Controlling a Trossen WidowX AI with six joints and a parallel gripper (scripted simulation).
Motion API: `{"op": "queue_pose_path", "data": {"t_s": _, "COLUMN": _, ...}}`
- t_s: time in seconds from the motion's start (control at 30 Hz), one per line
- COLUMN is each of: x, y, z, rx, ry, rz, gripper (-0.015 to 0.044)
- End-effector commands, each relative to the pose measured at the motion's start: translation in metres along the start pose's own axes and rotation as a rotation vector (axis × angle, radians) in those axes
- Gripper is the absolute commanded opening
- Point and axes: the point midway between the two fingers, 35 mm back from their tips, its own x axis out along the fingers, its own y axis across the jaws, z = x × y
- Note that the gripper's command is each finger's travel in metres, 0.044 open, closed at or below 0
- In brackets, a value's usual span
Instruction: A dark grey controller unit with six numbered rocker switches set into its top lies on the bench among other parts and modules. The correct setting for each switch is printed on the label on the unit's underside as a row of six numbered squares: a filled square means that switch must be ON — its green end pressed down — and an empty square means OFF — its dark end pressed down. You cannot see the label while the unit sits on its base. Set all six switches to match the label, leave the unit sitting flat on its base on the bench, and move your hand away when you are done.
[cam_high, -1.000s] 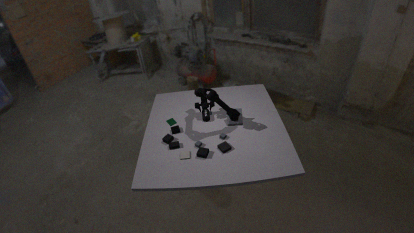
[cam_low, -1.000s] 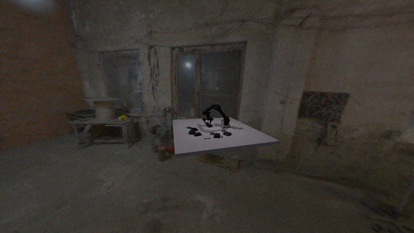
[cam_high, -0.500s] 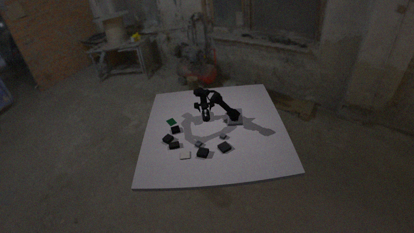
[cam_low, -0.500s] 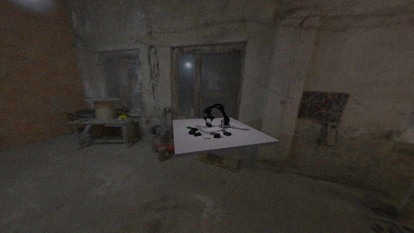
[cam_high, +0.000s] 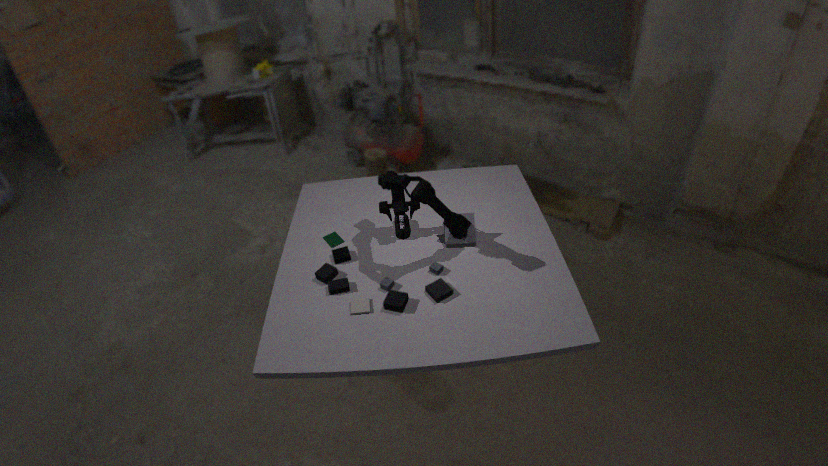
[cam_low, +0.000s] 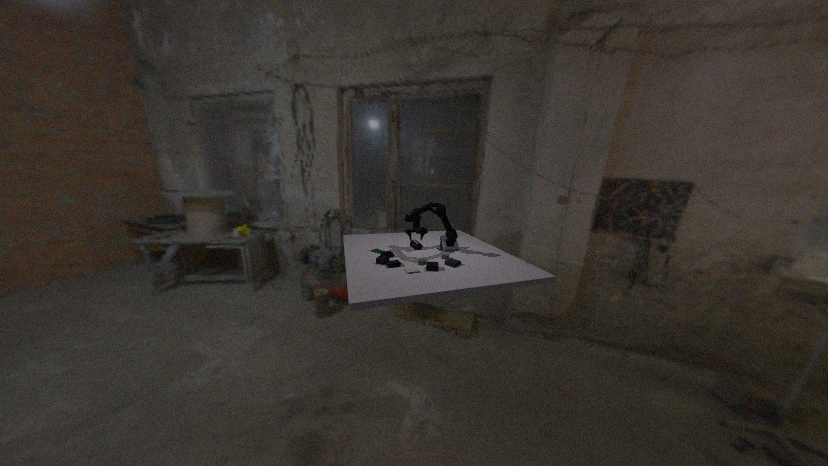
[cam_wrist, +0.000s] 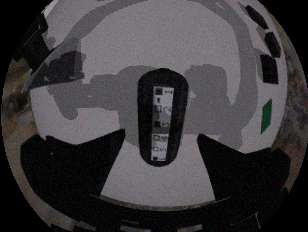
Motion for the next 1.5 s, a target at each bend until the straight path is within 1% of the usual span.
{"op": "queue_pose_path", "data": {"t_s": 0.0, "x": 0.000, "y": 0.000, "z": 0.001, "rx": 0.025, "ry": -0.005, "rz": -0.005, "gripper": 0.0387}}
{"op": "queue_pose_path", "data": {"t_s": 0.07, "x": -0.003, "y": 0.004, "z": -0.001, "rx": 0.160, "ry": -0.008, "rz": -0.032, "gripper": 0.0335}}
{"op": "queue_pose_path", "data": {"t_s": 0.27, "x": -0.014, "y": 0.019, "z": -0.006, "rx": 0.768, "ry": -0.059, "rz": -0.151, "gripper": 0.0177}}
{"op": "queue_pose_path", "data": {"t_s": 0.5, "x": -0.026, "y": 0.038, "z": -0.010, "rx": 1.465, "ry": -0.205, "rz": -0.263, "gripper": 0.0000}}
{"op": "queue_pose_path", "data": {"t_s": 0.53, "x": -0.027, "y": 0.040, "z": -0.010, "rx": 1.547, "ry": -0.229, "rz": -0.273, "gripper": 0.0000}}
{"op": "queue_pose_path", "data": {"t_s": 0.6, "x": -0.028, "y": 0.042, "z": -0.010, "rx": 1.611, "ry": -0.249, "rz": -0.280, "gripper": 0.0000}}
{"op": "queue_pose_path", "data": {"t_s": 1.43, "x": -0.028, "y": 0.042, "z": -0.010, "rx": 1.611, "ry": -0.249, "rz": -0.280, "gripper": 0.0000}}
{"op": "queue_pose_path", "data": {"t_s": 1.47, "x": -0.028, "y": 0.042, "z": -0.010, "rx": 1.611, "ry": -0.249, "rz": -0.280, "gripper": 0.0026}}
